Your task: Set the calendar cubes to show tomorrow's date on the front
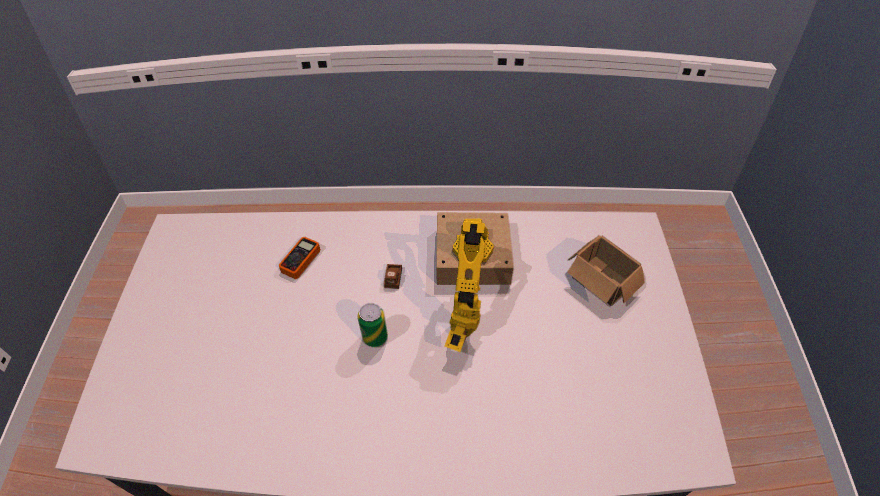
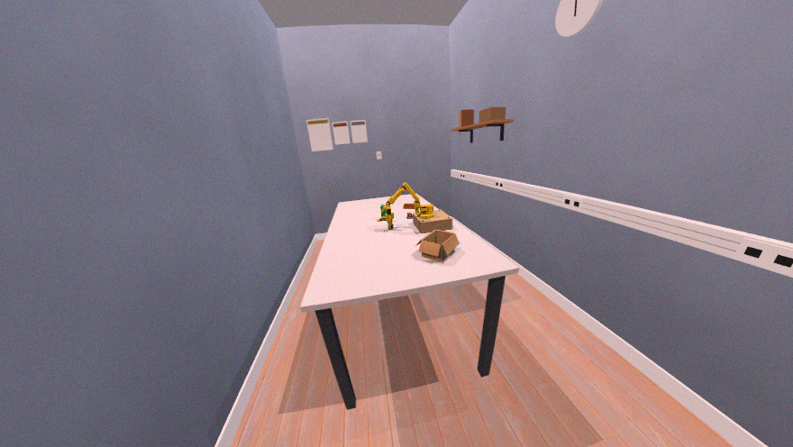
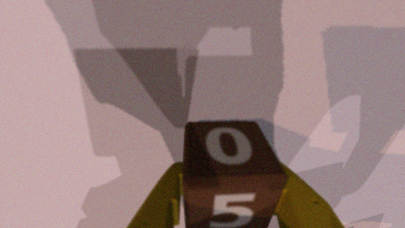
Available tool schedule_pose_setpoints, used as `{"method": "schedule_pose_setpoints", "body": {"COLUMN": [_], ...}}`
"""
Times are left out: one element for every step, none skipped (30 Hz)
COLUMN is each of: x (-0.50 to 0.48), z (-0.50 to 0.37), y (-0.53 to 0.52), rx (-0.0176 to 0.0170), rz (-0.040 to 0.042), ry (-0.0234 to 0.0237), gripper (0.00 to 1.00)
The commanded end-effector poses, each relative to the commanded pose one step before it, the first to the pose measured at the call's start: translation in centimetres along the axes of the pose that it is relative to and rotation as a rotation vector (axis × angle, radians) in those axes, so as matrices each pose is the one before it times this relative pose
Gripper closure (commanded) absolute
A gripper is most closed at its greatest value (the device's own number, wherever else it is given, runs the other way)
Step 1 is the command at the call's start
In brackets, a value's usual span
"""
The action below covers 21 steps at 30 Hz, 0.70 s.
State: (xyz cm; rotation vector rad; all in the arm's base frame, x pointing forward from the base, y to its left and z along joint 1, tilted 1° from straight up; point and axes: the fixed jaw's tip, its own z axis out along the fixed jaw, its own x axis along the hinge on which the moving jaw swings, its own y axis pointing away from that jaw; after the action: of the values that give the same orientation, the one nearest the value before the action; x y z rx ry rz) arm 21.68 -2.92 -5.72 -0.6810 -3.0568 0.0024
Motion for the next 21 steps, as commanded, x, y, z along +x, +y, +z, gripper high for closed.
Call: {"method": "schedule_pose_setpoints", "body": {"x": [-0.1055, -0.0152, -0.0109, -0.0061, 0.0, 0.0, -0.0011, 0.004, 0.0089, 0.012, 0.0151, 0.0164, 0.0166, 0.0162, 0.0146, 0.0118, 0.0091, 0.0062, 0.0034, 0.0017, 0.0], "z": [-1.1809, -0.2953, -0.3067, -0.3133, 0.0, 0.0, -0.3133, -0.3084, -0.2976, -0.2815, -0.2611, -0.2359, -0.2083, -0.1771, -0.1453, -0.1135, -0.0817, -0.054, -0.0294, -0.012, -0.0018], "y": [-0.032, 0.026, 0.025, 0.024, 0.0, 0.0, 0.024, 0.021, 0.02, 0.017, 0.015, 0.012, 0.011, 0.008, 0.007, 0.004, 0.004, 0.002, 0.001, 0.0, 0.001], "rx": [-0.00246, 0.0, 0.0, 0.0, 0.0, 0.0, -0.00001, 0.0, 0.0, 0.0, 0.0, 0.0, 0.0, 0.0, 0.0, 0.0, 0.0, 0.0, 0.0, 0.0, 0.0], "rz": [0.00009, 0.0, 0.0, 0.0, 0.0, 0.0, 0.0, 0.0, 0.0, 0.0, 0.0, 0.0, 0.0, 0.0, 0.0, 0.0, 0.0, 0.0, 0.0, 0.0, 0.0], "ry": [-0.00489, 0.0, -0.00003, -0.00003, 0.0, 0.0, -0.00002, 0.0, -0.00003, 0.0, -0.00003, 0.0, -0.00003, 0.0, 0.0, 0.0, -0.00003, 0.0, 0.0, 0.0, 0.0], "gripper": [1.0, 1.0, 1.0, 1.0, 1.0, 1.0, 1.0, 1.0, 1.0, 1.0, 1.0, 1.0, 1.0, 1.0, 1.0, 1.0, 1.0, 1.0, 1.0, 1.0, 1.0]}}
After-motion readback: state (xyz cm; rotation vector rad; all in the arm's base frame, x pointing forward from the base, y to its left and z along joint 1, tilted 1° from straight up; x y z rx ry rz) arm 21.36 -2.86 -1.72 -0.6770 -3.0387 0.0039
